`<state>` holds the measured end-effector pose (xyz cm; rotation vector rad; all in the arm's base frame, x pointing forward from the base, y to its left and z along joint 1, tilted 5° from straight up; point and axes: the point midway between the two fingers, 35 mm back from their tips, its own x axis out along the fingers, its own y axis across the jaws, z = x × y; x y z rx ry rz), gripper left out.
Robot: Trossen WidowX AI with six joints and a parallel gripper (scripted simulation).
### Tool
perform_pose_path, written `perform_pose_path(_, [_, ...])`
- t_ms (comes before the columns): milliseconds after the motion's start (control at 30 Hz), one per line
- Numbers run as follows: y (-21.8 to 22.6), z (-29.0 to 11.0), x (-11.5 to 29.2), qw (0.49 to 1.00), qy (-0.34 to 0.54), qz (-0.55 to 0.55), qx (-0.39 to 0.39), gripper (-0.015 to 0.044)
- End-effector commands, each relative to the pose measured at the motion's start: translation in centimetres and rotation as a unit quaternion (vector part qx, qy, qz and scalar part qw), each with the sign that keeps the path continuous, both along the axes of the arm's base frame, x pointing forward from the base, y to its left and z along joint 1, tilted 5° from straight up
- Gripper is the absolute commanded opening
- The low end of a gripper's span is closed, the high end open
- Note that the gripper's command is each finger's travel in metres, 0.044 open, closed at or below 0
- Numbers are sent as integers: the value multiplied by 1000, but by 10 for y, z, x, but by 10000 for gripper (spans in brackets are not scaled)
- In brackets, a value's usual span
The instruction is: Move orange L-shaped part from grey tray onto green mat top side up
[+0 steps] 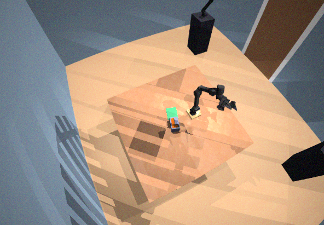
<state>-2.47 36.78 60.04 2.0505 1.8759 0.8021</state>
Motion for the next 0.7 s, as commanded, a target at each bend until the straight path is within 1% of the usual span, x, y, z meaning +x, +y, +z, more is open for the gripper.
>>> perform_pose_path(0, [2, -3, 3, 1000, -6, -5, -5, 374])
perform_pose_path(67, [9, -15, 13, 999, -29, -24, -26, 321])
perform_pose_path(133, [17, -31, 33, 995, -69, -54, -57, 269])
perform_pose_path(233, [35, -82, 81, 970, -153, -111, -154, 190])
perform_pose_path(267, [38, -95, 93, 961, -171, -122, -179, 180])
perform_pose_path(367, [40, -139, 138, 924, -229, -151, -268, 180])
perform_pose_path(467, [30, -188, 185, 873, -279, -165, -365, 180])
perform_pose_path(567, [7, -238, 232, 813, -316, -159, -462, 180])
perform_pose_path(667, [-26, -287, 272, 750, -337, -129, -554, 180])
